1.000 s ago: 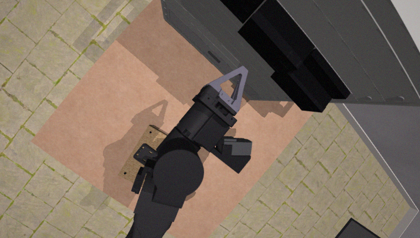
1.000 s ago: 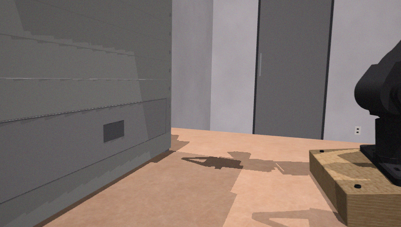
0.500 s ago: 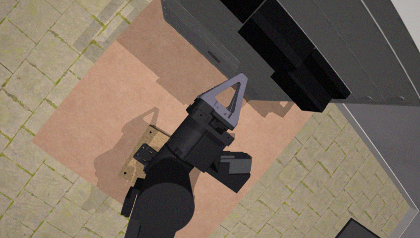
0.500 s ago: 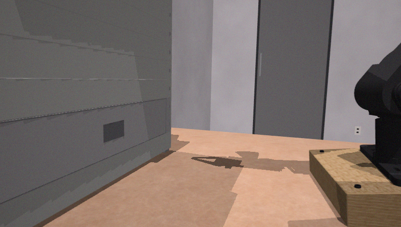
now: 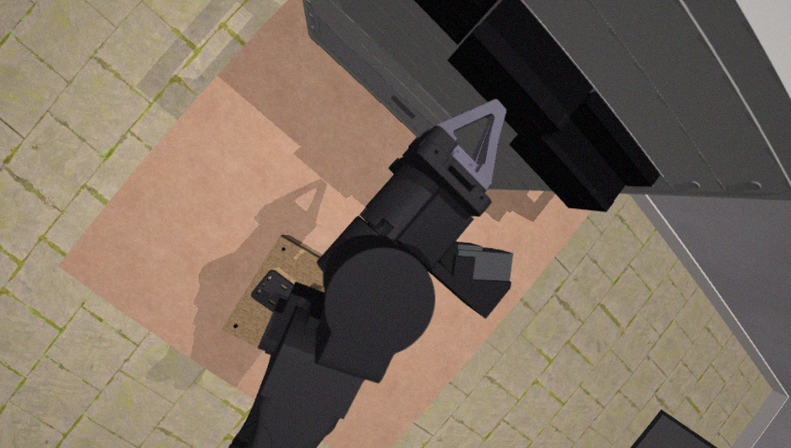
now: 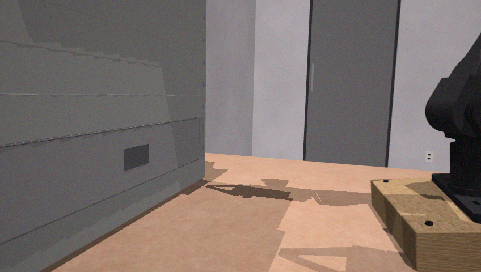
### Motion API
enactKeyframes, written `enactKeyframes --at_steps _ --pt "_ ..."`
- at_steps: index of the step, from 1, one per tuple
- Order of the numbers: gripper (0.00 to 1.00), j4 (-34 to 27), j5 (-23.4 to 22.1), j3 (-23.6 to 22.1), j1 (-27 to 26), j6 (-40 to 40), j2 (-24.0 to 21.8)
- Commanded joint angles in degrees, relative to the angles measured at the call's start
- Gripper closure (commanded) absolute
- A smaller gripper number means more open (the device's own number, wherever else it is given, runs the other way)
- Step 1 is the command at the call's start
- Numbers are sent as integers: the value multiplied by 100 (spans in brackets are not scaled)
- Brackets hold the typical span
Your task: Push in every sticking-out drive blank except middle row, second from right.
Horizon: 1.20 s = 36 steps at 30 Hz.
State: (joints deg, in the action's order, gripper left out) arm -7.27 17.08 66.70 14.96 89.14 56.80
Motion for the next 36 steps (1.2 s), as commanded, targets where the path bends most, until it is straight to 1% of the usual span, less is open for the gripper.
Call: enactKeyframes --at_steps 1,2,12,18,22,36 --pt "100 242 -217 257 -70 20 64" --pt "100 248 -235 276 -82 2 -120" --pt "100 201 -241 318 -63 14 -7" --pt "100 201 -232 318 -64 13 -8" --pt "100 266 -240 288 -80 12 -88" --pt "100 259 -238 275 -68 14 -91"
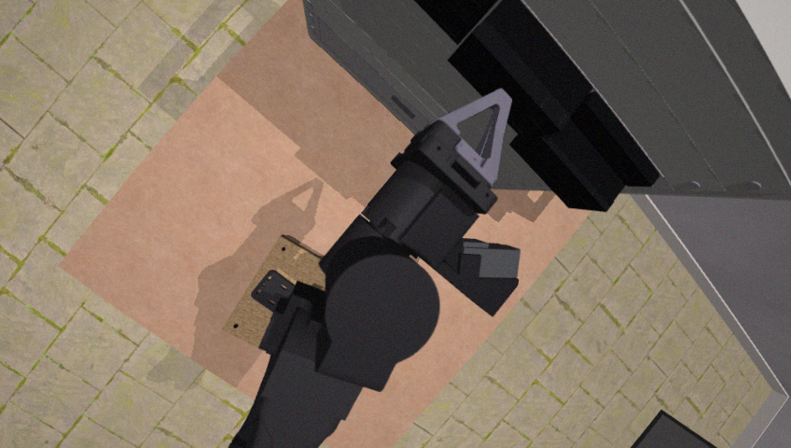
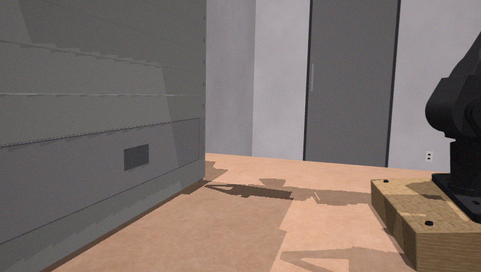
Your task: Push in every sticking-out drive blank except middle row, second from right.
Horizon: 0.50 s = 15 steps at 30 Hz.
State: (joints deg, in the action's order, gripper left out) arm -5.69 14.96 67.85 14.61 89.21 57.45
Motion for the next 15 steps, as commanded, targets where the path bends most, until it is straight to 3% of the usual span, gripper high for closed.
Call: enactKeyframes --at_steps 1,15 --pt "100 102 -26 159 -33 7 -157" --pt "100 248 -123 211 -97 15 215"
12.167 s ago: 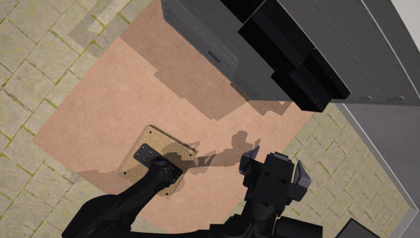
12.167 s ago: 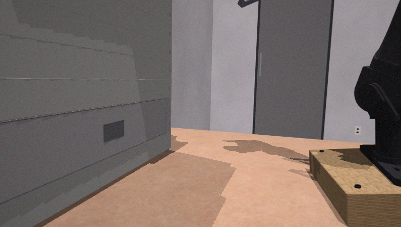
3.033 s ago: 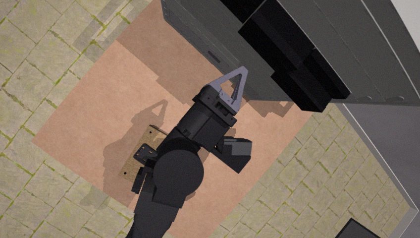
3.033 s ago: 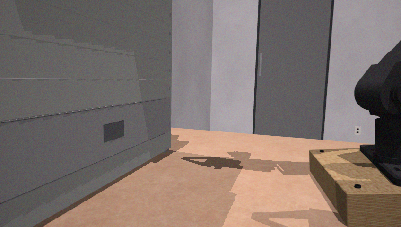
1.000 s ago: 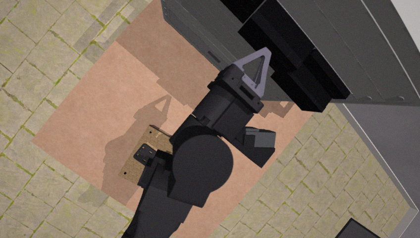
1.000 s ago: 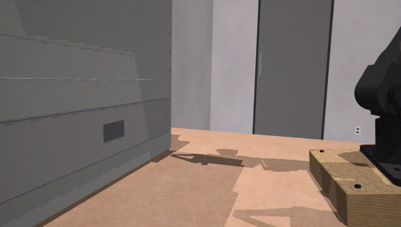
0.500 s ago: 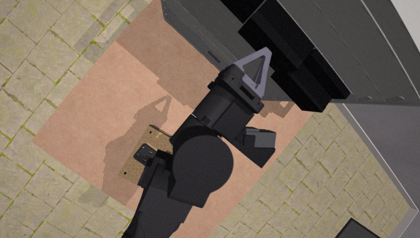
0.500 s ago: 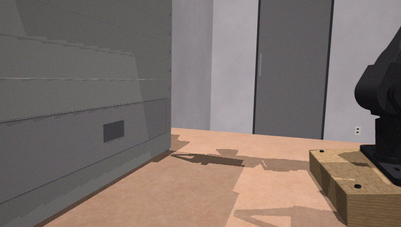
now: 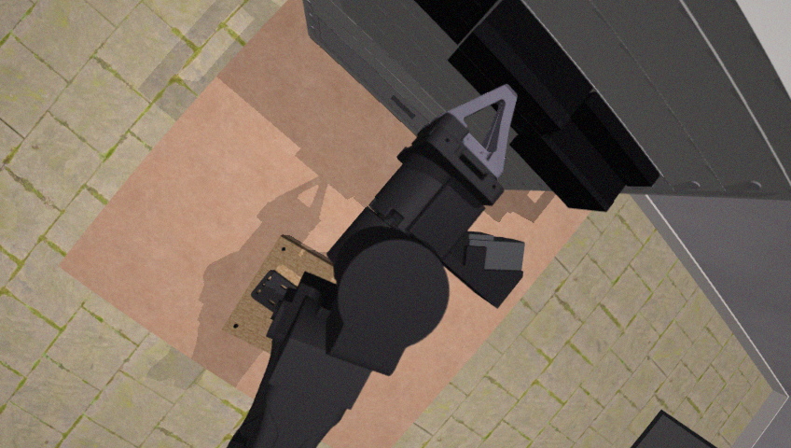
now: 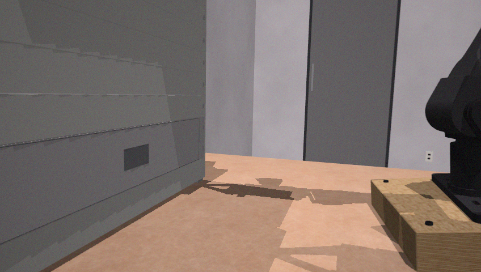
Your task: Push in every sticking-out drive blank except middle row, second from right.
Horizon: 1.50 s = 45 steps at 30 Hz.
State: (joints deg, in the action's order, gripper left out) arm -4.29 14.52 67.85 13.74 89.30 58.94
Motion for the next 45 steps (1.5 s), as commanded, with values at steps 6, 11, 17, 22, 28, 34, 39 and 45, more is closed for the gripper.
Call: enactKeyframes --at_steps 6,11,17,22,28,34,39,45 --pt "100 80 -80 212 -10 6 51" --pt "100 153 -86 295 -44 7 214" --pt "100 172 -92 361 -35 8 301" --pt "100 171 -92 365 -35 7 304" --pt "100 171 -92 365 -35 7 304" --pt "100 171 -92 365 -35 7 304" --pt "100 175 -92 376 -39 7 320" --pt "100 225 -102 515 -43 9 508"
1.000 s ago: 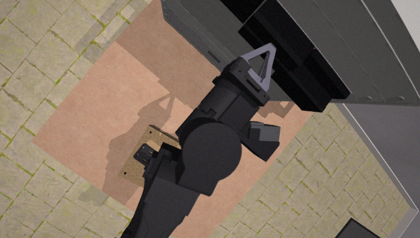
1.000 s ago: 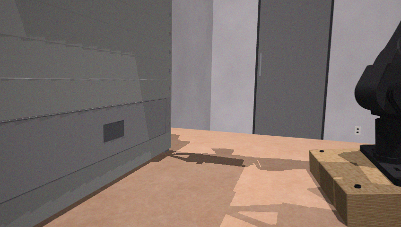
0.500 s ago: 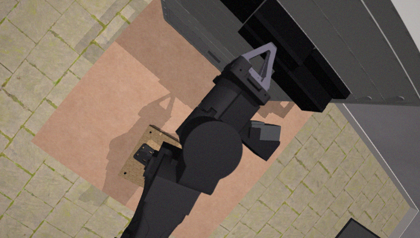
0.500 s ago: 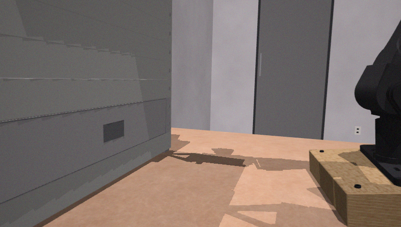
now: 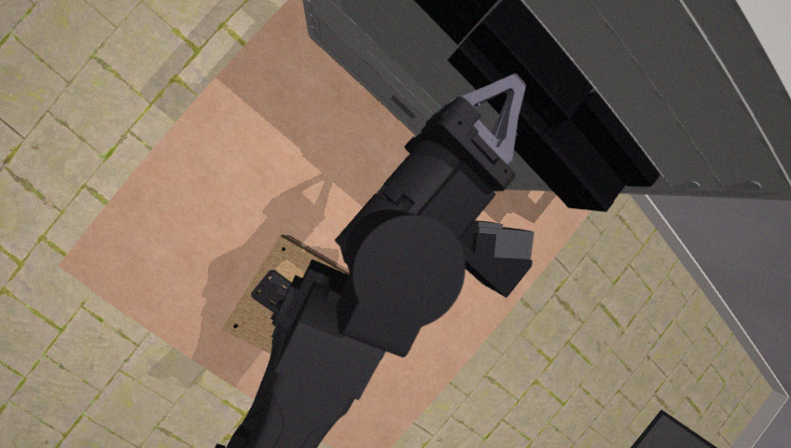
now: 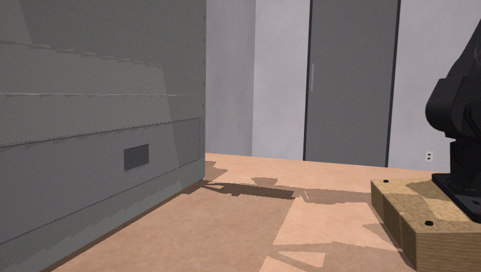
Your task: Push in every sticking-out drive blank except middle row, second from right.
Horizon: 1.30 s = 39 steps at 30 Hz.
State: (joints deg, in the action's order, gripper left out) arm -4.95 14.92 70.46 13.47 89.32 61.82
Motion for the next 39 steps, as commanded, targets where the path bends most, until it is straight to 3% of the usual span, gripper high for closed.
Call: enactKeyframes --at_steps 1,39 --pt "100 289 -142 263 -11 6 226" --pt "100 302 -131 402 34 2 379"
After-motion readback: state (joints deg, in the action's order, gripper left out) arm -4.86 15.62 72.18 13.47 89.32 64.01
